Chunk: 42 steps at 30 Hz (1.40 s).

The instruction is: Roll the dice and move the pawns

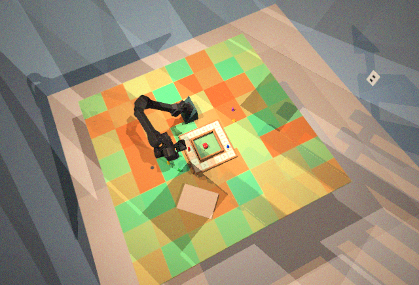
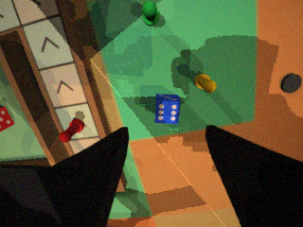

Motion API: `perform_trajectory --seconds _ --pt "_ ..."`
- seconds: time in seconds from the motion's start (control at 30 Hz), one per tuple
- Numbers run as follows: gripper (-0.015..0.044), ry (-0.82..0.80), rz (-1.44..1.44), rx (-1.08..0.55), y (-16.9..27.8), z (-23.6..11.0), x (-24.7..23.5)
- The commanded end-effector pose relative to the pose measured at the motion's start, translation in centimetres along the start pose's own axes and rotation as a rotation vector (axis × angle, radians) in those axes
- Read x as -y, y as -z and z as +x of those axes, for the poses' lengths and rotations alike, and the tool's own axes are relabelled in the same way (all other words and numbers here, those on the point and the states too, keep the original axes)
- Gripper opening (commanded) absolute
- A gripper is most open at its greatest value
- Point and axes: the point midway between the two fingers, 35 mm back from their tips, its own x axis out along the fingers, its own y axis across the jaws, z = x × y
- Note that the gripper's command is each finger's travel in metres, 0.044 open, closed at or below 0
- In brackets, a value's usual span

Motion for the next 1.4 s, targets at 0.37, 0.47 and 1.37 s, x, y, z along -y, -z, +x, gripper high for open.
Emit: perform_trajectory --seconds 0.37,0.47,1.37 --pt "0.0275 0.012 0.078 0.0 0.6 1.9 0.4" --pt "0.0275 0.013 0.078 0.0 0.6 3.1 0.4" --pt "0.0222 0.014 0.078 0.001 0.6 6.4 0.5"
